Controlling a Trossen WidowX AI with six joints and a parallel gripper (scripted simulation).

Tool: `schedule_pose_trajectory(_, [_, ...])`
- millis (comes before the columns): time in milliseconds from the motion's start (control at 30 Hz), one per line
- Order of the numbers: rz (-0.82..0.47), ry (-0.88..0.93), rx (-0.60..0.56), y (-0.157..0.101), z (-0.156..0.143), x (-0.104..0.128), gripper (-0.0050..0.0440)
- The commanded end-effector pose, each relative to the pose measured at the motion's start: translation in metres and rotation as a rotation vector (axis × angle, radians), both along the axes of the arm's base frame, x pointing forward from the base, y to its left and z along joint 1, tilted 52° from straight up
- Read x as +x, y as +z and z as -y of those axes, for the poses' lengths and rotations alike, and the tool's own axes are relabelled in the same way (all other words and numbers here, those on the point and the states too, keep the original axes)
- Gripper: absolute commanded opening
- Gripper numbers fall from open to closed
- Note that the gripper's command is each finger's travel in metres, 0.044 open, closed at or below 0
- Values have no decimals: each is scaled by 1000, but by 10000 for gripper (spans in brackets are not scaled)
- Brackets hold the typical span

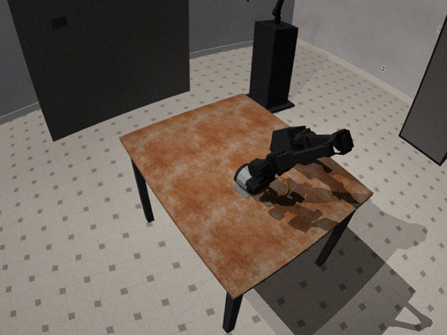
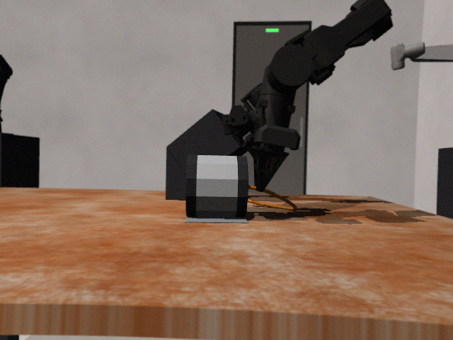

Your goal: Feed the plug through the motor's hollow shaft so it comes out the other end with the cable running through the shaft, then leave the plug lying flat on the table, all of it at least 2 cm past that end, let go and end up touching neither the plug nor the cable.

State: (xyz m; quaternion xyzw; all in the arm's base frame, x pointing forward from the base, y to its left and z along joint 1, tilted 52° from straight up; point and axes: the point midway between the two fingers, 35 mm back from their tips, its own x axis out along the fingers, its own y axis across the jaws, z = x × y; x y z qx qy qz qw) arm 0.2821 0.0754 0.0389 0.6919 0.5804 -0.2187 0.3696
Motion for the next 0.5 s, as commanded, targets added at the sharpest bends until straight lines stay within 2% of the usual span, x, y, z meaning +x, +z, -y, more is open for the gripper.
schedule_pose_trajectory(0, [1, 0, 0, 0, 0, 0, 47])
schedule_pose_trajectory(233, [1, 0, 0, 0, 0, 0, 0])
schedule_pose_trajectory(467, [0, -1, 0, -1, 1, 0, 0])
